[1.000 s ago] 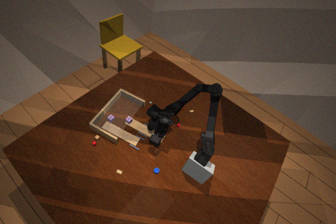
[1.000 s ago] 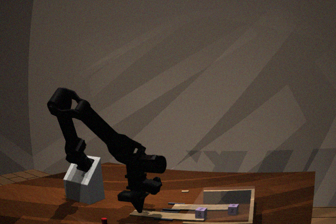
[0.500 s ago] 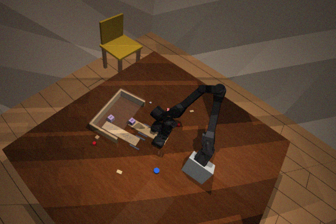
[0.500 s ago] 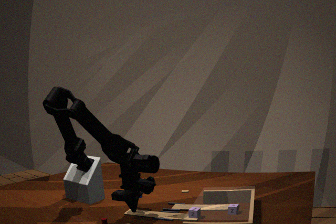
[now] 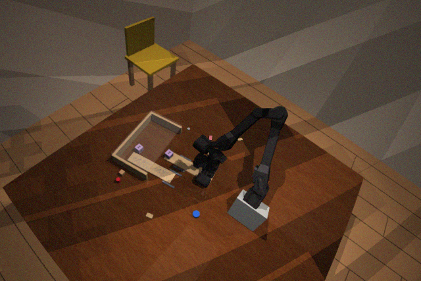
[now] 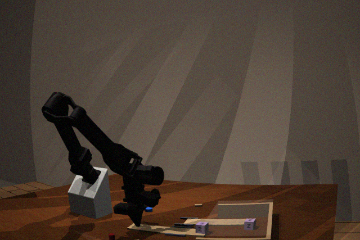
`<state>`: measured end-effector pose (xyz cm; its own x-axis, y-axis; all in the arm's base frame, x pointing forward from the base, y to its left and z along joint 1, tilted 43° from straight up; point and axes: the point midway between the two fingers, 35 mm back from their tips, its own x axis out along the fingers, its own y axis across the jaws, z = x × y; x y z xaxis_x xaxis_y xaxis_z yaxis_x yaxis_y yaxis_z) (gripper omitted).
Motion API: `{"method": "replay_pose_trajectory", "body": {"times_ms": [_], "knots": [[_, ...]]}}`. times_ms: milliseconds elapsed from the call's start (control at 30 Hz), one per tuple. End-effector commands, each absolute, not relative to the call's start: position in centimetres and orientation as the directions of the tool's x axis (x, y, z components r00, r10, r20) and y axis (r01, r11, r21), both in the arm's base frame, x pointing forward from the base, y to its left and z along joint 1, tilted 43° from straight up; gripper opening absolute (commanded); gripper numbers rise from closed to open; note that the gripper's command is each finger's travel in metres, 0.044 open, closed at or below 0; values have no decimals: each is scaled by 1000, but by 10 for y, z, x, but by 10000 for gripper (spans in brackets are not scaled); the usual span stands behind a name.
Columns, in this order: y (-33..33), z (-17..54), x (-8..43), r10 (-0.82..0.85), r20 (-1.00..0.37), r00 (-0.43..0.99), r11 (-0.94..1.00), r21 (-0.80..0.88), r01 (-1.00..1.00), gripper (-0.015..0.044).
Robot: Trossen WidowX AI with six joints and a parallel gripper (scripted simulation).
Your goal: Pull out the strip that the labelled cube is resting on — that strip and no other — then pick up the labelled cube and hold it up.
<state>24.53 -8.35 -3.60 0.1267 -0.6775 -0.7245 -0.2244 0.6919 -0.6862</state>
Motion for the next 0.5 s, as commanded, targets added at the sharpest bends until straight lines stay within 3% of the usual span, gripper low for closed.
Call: {"method": "replay_pose_trajectory", "body": {"times_ms": [0, 467], "knots": [[-89, -39, 230, -682, -725, 98, 691, -682, -239, 0], [-93, -37, 212, -682, -725, 97, 691, -682, -239, 0]]}}
